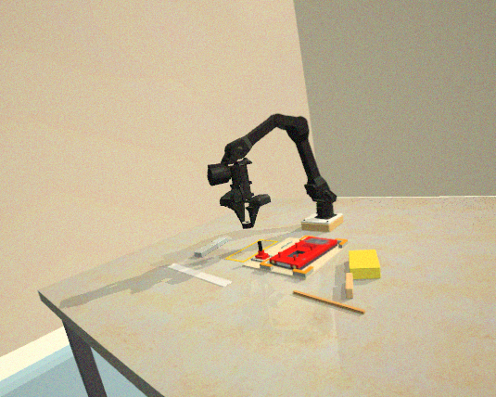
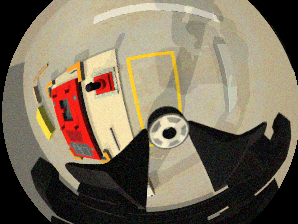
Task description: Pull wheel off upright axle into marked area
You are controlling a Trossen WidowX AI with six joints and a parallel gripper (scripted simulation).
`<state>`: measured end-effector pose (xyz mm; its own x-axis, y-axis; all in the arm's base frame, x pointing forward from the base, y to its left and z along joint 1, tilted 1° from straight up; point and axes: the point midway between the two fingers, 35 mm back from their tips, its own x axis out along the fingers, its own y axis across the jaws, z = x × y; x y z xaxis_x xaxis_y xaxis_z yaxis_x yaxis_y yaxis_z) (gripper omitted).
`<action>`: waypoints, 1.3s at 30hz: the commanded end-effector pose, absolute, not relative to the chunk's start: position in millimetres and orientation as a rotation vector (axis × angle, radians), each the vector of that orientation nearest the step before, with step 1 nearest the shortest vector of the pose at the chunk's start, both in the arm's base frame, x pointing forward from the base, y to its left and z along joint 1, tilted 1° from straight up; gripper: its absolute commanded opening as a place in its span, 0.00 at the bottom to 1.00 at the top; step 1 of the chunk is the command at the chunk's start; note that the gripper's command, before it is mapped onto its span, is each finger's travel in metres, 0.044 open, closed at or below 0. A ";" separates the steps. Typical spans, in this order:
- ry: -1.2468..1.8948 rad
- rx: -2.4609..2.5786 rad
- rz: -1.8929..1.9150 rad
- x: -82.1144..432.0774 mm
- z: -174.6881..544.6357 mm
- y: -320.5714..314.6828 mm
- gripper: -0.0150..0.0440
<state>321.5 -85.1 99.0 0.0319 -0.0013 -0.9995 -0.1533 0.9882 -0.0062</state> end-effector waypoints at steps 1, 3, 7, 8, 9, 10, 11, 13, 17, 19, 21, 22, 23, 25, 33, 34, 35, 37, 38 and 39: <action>1.538 -0.127 0.120 322.3 88.4 -85.7 0.25; 1.538 -0.127 0.120 323.5 78.7 -85.9 0.25; 1.538 -0.127 0.120 325.0 55.6 -86.2 0.25; 1.538 -0.127 0.120 325.1 49.8 -86.2 0.25; 1.538 -0.127 0.120 325.0 43.9 -86.1 0.25; 1.538 -0.127 0.120 324.9 38.2 -86.0 0.25; 1.538 -0.127 0.120 324.6 32.4 -85.9 0.25; 1.538 -0.127 0.120 323.7 21.0 -85.6 0.25; 1.538 -0.126 0.120 322.8 12.9 -85.3 0.25; 1.544 -0.122 0.120 322.1 15.5 -85.1 0.30; 1.544 -0.122 0.120 322.1 15.5 -85.1 0.39; 1.544 -0.122 0.120 322.1 15.5 -85.1 0.43; 1.544 -0.122 0.120 322.1 15.5 -85.1 0.48; 1.544 -0.122 0.120 322.1 15.5 -85.1 0.57; 1.541 -0.124 0.120 322.7 48.9 -85.4 0.76; 1.539 -0.126 0.120 321.9 62.4 -85.3 0.76; 1.538 -0.126 0.120 320.9 72.0 -85.1 0.76; 1.538 -0.127 0.120 320.5 75.2 -85.0 0.76; 1.538 -0.127 0.120 320.5 75.2 -85.0 0.76; 1.538 -0.127 0.120 320.5 75.2 -85.0 0.76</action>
